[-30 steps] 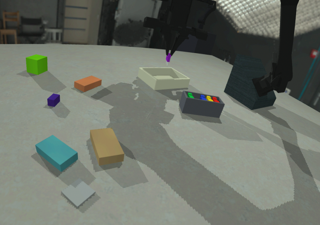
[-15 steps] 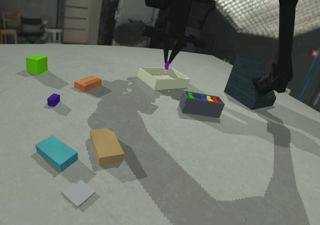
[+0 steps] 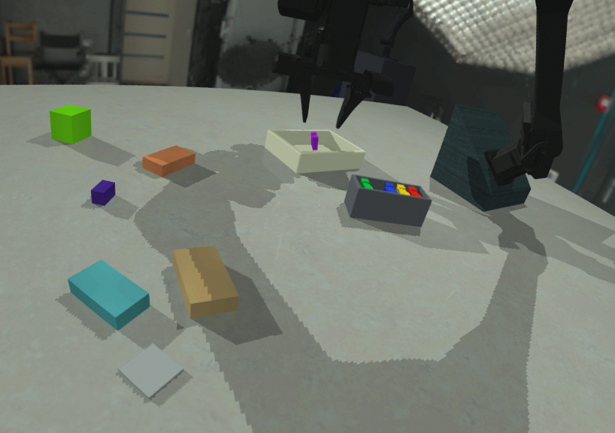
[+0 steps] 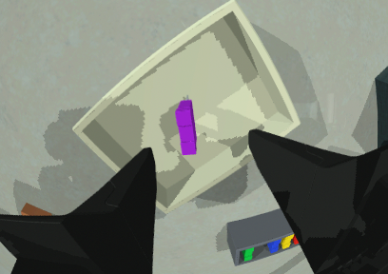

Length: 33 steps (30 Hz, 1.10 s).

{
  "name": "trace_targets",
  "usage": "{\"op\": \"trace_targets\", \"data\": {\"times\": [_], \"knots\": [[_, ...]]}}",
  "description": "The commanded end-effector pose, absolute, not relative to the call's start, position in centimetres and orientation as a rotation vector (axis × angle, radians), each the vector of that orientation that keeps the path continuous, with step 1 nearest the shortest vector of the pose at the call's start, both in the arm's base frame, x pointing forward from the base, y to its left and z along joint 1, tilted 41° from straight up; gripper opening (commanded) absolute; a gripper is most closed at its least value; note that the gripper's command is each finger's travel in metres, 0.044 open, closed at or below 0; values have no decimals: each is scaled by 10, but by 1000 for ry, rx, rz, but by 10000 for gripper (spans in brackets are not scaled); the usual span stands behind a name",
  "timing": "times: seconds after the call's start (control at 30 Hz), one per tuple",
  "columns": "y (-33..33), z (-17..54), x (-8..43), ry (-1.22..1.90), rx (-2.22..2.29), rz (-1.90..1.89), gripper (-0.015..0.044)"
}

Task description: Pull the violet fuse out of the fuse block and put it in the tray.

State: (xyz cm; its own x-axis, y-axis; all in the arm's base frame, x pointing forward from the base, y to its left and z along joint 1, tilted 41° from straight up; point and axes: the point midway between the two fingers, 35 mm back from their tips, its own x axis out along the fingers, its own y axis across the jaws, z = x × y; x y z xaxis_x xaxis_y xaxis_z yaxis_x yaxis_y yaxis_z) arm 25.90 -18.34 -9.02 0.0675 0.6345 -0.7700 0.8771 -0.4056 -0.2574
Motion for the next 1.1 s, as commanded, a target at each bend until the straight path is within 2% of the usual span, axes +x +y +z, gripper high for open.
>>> {"op": "trace_targets", "data": {"times": [0.0,0.13,1.07], "knots": [[-186,-88,259,1521,2073,-1255,330],[-207,-61,256,1519,2078,-1256,330],[-207,-62,257,1518,2084,-1256,330]]}}
